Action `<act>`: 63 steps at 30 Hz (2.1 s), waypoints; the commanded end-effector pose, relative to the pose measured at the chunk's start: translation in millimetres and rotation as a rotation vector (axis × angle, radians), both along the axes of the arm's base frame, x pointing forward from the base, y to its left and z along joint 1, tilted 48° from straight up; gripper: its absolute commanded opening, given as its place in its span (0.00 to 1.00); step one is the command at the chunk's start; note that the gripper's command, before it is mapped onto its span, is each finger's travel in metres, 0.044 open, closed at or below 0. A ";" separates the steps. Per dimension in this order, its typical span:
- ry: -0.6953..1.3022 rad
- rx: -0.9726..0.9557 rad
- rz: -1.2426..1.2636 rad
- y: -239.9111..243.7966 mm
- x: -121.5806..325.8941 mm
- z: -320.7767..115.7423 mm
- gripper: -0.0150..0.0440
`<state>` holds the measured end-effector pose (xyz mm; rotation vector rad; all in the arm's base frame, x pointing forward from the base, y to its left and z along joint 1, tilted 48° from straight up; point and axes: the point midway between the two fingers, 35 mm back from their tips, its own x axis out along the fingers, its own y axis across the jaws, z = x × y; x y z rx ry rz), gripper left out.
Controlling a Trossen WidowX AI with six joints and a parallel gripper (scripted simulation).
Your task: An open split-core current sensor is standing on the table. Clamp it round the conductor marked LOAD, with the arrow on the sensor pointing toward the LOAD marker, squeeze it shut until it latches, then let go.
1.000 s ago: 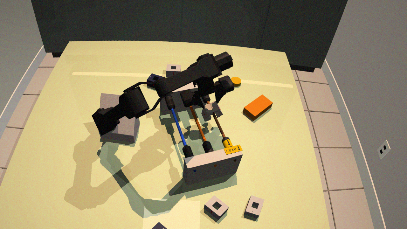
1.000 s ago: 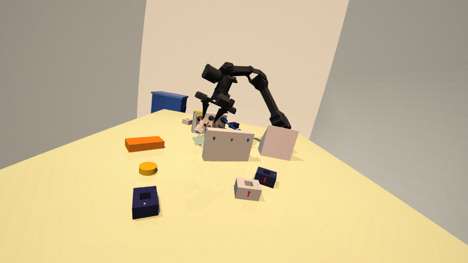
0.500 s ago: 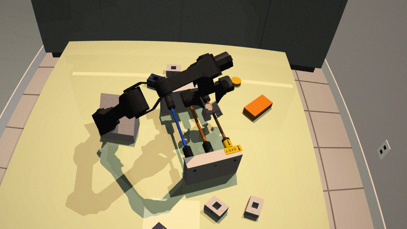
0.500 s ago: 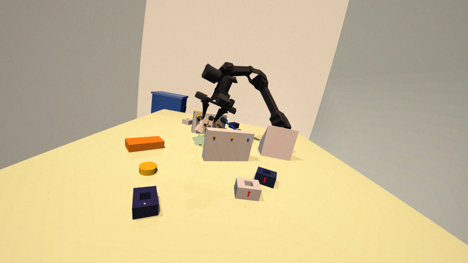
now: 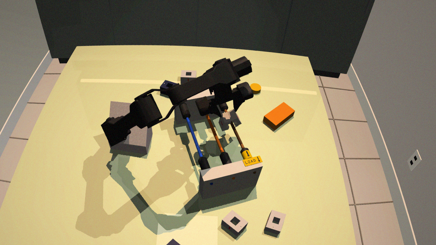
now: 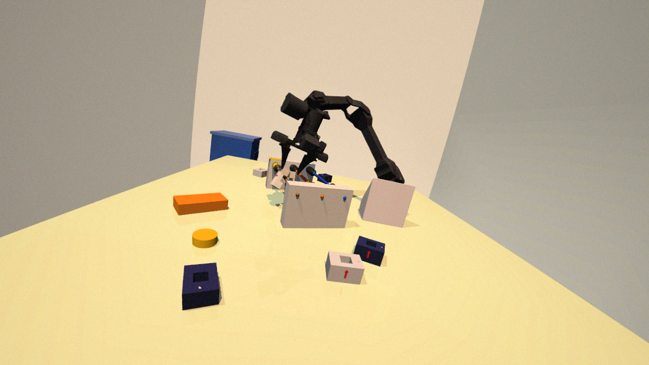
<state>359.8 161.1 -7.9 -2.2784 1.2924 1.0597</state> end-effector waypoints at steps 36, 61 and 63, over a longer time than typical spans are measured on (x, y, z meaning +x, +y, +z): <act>0.124 -0.099 -0.121 3.5 9.9 -6.1 0.48; 0.120 -0.103 -0.137 -22.9 20.1 -19.5 1.00; 0.120 -0.103 -0.137 -23.1 20.1 -19.7 1.00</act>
